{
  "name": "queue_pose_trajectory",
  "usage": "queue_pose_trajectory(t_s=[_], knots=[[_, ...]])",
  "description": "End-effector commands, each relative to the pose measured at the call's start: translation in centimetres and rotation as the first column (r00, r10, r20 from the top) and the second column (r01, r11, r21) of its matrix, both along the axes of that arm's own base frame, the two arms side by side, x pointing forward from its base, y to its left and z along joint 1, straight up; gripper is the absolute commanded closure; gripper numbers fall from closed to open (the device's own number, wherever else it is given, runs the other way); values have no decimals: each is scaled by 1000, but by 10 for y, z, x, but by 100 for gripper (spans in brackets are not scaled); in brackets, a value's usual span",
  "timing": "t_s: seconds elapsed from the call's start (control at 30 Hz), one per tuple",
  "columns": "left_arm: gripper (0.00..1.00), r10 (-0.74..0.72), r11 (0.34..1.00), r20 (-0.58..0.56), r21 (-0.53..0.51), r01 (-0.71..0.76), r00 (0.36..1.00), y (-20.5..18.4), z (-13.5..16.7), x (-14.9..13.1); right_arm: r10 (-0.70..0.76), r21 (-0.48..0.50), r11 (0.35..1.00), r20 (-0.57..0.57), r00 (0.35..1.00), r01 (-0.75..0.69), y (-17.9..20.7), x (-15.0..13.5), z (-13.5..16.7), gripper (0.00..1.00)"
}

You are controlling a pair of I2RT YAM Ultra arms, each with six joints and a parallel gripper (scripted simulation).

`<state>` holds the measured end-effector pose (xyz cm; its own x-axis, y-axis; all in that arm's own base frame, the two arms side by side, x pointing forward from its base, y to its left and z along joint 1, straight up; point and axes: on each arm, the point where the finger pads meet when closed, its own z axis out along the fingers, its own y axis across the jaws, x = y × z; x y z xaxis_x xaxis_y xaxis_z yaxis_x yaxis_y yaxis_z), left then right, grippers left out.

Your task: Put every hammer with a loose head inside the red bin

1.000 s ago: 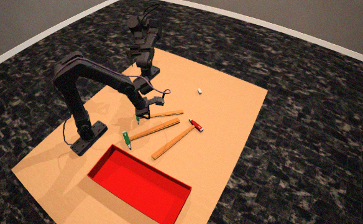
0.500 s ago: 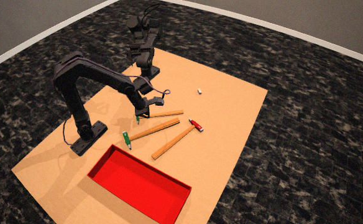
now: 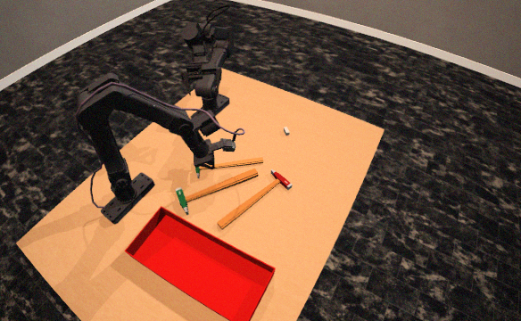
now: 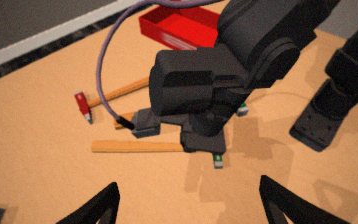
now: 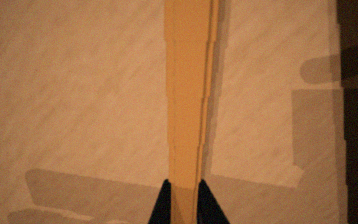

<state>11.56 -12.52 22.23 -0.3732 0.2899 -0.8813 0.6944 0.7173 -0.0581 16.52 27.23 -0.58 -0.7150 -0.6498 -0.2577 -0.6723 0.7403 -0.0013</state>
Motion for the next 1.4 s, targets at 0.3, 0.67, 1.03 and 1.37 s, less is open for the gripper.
queue_pose_trajectory(t_s=[0.3, 0.67, 1.03, 1.37], knots=[[0, 8, 1000, 10, -17, -8, 1000, 1, 3, 0, 4, 16, 1000, 6, 1000, -4, 4, 2, 64, 93], [0, 8, 1000, 10, -17, -8, 1000, 1, 3, 0, 34, -4, 999, -11, 999, -35, -3, -1, 89, 93], [0, -81, 989, 50, -116, 87, 995, -43, 34, 1, 127, -6, 992, -21, 992, -127, -89, 18, 90, 93], [0, -205, 967, 99, -136, 217, 974, -142, 47, 29, 146, 9, 989, 3, 989, -146, -172, 48, 94, 93]])
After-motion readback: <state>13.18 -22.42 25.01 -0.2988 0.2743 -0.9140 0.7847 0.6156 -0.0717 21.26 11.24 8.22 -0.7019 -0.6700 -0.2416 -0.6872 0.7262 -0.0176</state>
